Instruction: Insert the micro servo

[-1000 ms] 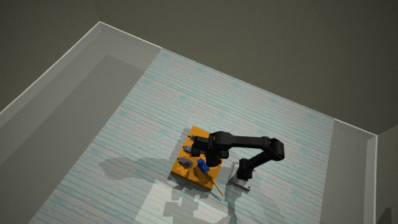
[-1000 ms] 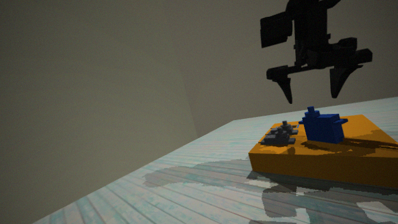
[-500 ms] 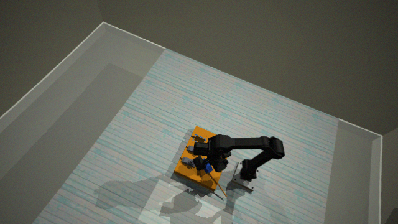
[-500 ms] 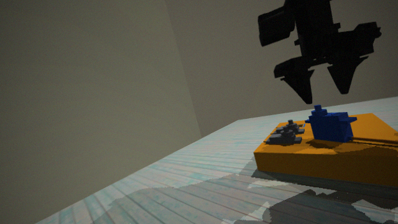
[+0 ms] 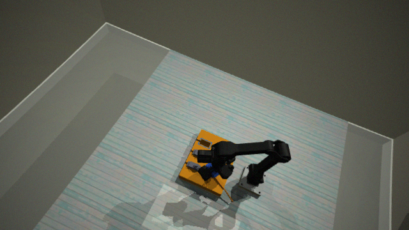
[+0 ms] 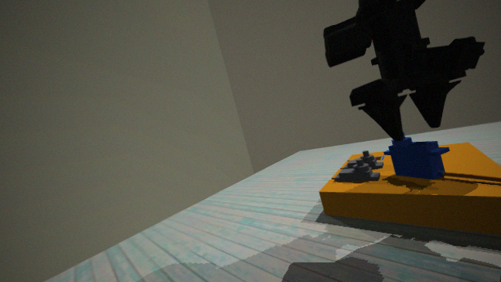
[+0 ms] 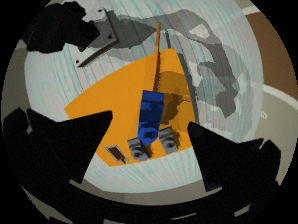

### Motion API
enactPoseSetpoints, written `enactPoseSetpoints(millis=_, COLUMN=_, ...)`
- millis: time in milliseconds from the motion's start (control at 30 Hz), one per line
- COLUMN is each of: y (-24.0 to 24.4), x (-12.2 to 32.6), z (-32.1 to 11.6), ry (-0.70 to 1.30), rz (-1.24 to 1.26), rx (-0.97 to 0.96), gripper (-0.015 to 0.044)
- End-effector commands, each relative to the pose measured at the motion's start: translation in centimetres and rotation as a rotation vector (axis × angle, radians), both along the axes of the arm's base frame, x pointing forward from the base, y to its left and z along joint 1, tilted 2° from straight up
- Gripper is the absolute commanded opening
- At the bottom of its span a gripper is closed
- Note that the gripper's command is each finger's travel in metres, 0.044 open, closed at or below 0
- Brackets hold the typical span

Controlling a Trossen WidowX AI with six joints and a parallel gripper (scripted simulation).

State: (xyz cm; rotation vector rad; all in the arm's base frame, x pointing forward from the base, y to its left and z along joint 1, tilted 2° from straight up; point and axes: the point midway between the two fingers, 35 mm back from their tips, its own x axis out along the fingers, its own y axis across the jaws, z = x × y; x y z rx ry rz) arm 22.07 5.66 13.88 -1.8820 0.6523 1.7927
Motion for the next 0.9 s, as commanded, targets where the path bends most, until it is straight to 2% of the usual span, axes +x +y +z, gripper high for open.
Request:
enactPoseSetpoints(millis=0, y=0.0, x=-0.1, z=-0.8, ry=0.006, rz=0.006, rx=0.002, gripper=0.0440)
enactPoseSetpoints(millis=533, y=-0.1, x=0.0, z=-2.8, ry=0.006, rz=0.006, rx=0.002, gripper=0.0440)
enactPoseSetpoints(millis=867, y=-0.1, x=0.0, z=-2.8, ry=0.006, rz=0.006, rx=0.002, gripper=0.0177)
